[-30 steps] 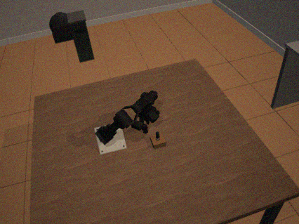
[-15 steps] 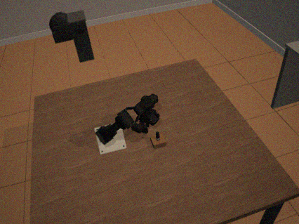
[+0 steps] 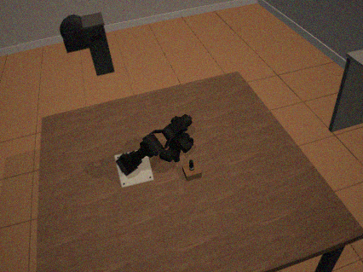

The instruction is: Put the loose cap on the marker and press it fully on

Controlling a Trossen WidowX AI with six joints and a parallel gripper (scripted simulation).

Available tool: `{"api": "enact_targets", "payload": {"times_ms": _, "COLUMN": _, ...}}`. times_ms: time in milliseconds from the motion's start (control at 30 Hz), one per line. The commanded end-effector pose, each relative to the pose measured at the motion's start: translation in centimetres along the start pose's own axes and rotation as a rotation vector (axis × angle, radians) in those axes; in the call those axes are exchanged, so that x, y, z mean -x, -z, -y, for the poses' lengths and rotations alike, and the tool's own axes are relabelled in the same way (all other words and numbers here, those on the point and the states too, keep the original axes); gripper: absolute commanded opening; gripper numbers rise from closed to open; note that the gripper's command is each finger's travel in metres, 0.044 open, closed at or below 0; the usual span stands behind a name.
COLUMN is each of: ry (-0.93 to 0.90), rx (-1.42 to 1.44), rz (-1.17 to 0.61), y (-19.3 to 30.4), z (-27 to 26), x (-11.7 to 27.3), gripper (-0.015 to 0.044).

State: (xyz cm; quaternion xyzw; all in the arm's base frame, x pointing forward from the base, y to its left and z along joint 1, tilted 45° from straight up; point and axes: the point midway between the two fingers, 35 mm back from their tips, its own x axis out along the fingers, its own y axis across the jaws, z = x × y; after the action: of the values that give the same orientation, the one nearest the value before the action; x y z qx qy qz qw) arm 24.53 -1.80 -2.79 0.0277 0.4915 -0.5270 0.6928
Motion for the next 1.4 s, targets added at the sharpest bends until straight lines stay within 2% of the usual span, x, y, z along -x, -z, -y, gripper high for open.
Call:
{"api": "enact_targets", "payload": {"times_ms": 0, "ry": 0.000, "rx": 0.002, "rz": 0.001, "y": 0.0, "z": -0.1, "x": 0.6, "gripper": 0.0000}}
{"api": "enact_targets", "payload": {"times_ms": 700, "ry": 0.000, "rx": 0.002, "rz": -0.001, "y": 0.0, "z": 0.0, "x": 6.0, "gripper": 0.0000}}
{"api": "enact_targets", "payload": {"times_ms": 1367, "ry": -0.002, "rx": 0.003, "rz": -0.001, "y": -7.1, "z": 1.7, "x": 9.6, "gripper": 0.0000}}
